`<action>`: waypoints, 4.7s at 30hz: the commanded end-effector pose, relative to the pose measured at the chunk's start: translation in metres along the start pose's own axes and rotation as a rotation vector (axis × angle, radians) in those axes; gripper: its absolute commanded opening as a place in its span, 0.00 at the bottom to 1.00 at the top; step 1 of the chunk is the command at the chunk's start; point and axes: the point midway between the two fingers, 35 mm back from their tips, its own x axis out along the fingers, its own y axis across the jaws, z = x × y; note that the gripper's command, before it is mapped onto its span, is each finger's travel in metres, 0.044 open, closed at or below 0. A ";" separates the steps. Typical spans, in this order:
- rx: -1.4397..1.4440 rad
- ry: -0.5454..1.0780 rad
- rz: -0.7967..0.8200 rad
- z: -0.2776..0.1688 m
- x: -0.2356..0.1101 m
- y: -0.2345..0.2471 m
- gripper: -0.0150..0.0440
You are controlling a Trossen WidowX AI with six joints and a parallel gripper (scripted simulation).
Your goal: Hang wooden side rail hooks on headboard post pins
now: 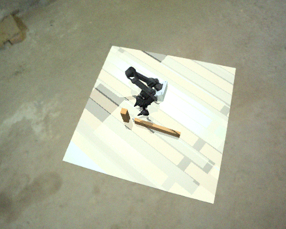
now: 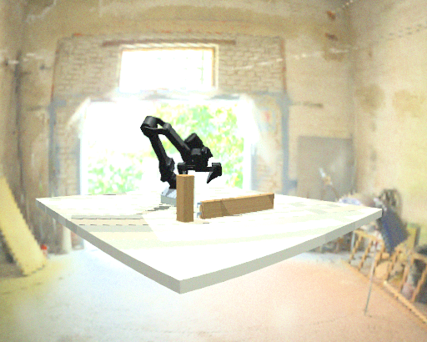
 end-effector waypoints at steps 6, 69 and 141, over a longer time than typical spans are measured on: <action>0.034 0.003 -0.007 -0.003 0.000 -0.003 1.00; -2.053 0.321 0.975 -0.003 -0.009 0.122 1.00; -2.227 0.424 1.083 -0.074 0.043 0.093 1.00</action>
